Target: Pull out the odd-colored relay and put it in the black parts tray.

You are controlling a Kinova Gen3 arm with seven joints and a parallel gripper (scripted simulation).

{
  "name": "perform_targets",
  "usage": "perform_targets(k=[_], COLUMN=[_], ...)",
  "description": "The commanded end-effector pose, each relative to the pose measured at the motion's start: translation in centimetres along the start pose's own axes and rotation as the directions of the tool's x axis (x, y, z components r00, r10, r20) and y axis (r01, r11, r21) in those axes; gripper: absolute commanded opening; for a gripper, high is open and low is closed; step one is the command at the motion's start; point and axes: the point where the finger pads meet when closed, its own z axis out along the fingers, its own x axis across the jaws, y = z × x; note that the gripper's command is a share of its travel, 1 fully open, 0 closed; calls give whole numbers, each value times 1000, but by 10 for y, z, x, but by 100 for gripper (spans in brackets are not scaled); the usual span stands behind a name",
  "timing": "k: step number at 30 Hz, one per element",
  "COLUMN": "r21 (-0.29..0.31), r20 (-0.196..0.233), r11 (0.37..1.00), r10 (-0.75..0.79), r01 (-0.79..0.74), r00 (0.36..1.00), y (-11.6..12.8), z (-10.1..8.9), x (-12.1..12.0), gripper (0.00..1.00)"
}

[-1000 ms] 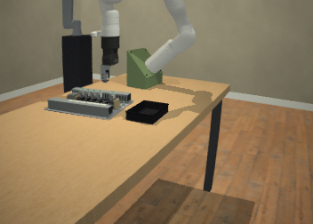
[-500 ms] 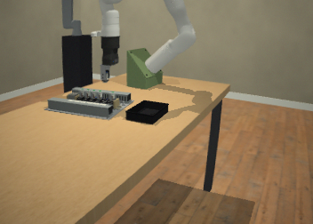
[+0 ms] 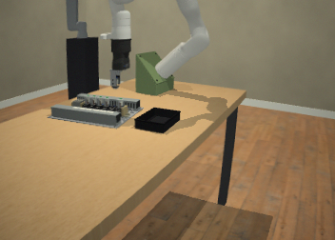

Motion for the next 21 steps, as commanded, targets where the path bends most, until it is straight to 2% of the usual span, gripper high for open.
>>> perform_targets(k=[1,12,14,21], r21=[1,1,1,1], r20=[2,2,2,2], r11=[1000,1000,1000,1000], r10=[0,0,0,0], r01=[0,0,0,0], r00=[1000,1000,1000,1000], y=[9,63,63,106], z=[-1,-1,-1,-1], x=[-2,-11,-11,-18], gripper=[0,0,0,0])
